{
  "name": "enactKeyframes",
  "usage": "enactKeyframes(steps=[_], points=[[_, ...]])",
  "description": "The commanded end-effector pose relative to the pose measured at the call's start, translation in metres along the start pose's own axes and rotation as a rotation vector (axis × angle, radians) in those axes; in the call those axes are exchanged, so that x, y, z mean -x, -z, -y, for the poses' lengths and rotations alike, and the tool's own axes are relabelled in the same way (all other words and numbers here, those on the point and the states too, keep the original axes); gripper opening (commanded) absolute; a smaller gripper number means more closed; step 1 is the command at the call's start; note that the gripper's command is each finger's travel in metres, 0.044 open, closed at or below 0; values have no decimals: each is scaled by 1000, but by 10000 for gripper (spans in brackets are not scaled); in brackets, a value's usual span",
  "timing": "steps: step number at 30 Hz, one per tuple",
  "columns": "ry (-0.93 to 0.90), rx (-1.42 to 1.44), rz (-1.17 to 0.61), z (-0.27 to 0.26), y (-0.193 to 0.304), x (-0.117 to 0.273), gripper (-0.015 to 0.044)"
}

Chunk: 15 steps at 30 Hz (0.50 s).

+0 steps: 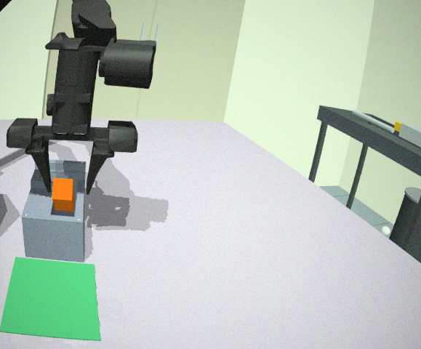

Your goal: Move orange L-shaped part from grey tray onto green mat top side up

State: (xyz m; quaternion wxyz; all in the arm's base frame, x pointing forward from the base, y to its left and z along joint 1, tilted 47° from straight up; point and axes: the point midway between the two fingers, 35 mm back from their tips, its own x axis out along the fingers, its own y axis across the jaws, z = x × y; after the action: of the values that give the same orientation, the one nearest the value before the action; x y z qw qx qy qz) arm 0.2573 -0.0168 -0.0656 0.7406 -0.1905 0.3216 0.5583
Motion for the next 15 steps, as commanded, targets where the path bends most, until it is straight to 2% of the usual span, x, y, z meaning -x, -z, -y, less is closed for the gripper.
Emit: enactKeyframes(steps=[1, 5, 8, 15], points=[[-10, -12, 8, -5, 0, -8, 280], [-10, -12, 8, -5, 0, -9, 280], [-3, -1, 2, -1, 0, -6, 201], [-3, -1, 2, -1, 0, -6, 155]])
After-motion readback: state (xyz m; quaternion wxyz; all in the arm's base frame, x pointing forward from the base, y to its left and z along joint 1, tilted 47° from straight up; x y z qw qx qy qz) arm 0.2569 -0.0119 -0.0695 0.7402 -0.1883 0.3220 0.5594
